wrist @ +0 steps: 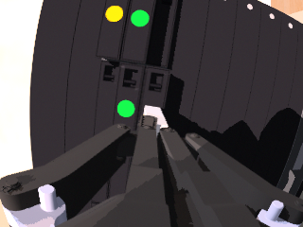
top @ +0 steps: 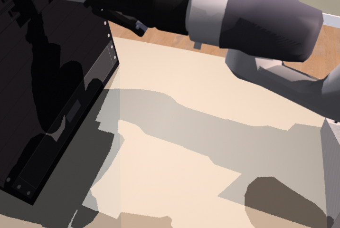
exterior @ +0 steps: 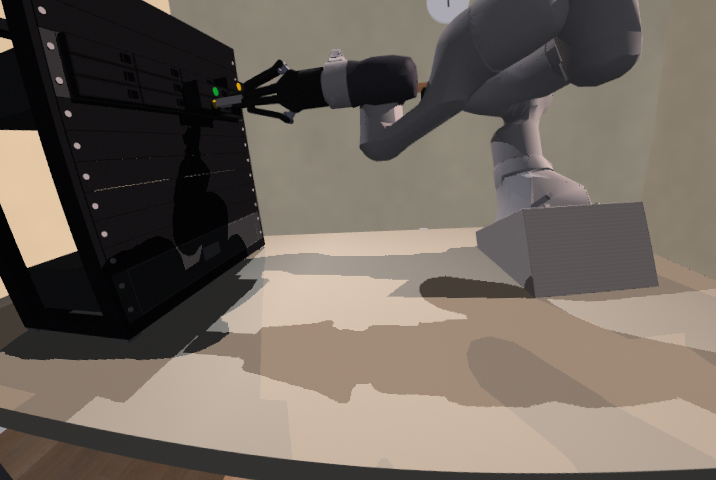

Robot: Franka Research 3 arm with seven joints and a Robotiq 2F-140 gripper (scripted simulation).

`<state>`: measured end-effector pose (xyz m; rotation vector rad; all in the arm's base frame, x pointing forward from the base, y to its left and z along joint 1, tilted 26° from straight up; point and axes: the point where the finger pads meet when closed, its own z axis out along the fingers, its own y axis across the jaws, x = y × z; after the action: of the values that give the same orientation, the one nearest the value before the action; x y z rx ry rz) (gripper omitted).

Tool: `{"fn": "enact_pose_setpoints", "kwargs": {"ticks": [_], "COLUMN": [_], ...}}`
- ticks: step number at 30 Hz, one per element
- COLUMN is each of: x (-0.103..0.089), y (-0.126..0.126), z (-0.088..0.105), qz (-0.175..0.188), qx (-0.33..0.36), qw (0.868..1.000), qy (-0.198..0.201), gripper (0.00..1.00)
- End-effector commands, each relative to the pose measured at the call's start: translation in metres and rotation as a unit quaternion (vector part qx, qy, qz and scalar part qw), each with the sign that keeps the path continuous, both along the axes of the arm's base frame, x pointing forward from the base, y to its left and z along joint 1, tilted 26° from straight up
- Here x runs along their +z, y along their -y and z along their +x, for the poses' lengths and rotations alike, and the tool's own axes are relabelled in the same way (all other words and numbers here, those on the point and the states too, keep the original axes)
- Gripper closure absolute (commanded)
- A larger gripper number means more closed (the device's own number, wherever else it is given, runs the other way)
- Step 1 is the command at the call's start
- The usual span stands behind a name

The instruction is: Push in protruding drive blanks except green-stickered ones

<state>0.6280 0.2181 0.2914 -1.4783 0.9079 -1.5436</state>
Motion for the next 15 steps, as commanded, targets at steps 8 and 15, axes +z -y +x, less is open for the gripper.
{"fn": "enact_pose_setpoints", "kwargs": {"ticks": [8,15], "x": [0.0014,0.0014], "y": [0.001,0.0011], "z": [0.0102,0.0107], "qz": [-0.002,-0.002], "qx": [-0.001,-0.001], "qw": [1.0,1.0], "qy": [0.001,0.001], "gripper": [1.0,1.0]}}
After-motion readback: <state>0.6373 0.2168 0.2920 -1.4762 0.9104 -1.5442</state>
